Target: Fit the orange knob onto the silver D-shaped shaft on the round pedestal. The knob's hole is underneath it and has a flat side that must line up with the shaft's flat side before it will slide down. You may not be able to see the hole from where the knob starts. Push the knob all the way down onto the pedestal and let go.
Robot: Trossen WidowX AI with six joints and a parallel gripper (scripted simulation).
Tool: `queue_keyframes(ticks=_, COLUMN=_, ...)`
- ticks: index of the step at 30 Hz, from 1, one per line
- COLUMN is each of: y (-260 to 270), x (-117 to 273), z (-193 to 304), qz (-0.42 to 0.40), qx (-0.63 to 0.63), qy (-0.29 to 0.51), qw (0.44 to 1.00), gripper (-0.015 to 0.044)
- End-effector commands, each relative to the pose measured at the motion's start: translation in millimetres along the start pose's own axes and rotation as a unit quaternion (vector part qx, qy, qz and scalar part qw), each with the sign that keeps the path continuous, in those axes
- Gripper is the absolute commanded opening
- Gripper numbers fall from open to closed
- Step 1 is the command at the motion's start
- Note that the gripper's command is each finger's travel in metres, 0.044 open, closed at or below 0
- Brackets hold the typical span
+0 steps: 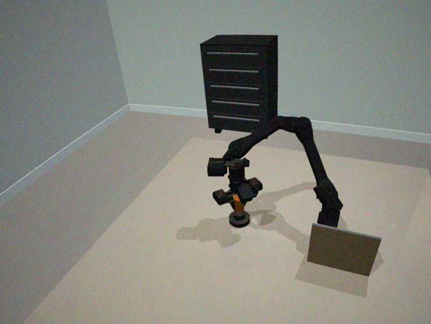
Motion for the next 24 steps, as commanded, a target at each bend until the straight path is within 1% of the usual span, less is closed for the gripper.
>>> queue_keyframes(ticks=1, y=-0.2, x=3.6, z=0.1, qz=0.0, qx=0.0, qy=0.0, qw=1.0, gripper=0.0)
queue_keyframes(ticks=4, y=-0.3, x=3.9, z=0.3, qz=0.0, qx=0.012, qy=0.0, qw=1.0, gripper=0.0)
queue_keyframes(ticks=9, y=-0.8, x=2.8, z=0.2, qz=0.0, qx=0.099, qy=0.0, qw=0.995, gripper=0.0)
queue_keyframes(ticks=24, y=0.4, x=-0.6, z=0.4, qz=0.0, qx=0.104, qy=0.0, qw=0.995, gripper=0.0)
Point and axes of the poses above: the point midway between the two fingers, 35 mm back from their tips, its own x axis back along the fingers, its own y axis across the jaws, z = x × y, the point moved 7 cm from there along x, back along the fingers, and after that the axes turned 14 degrees about x, right-handed, at the moved point
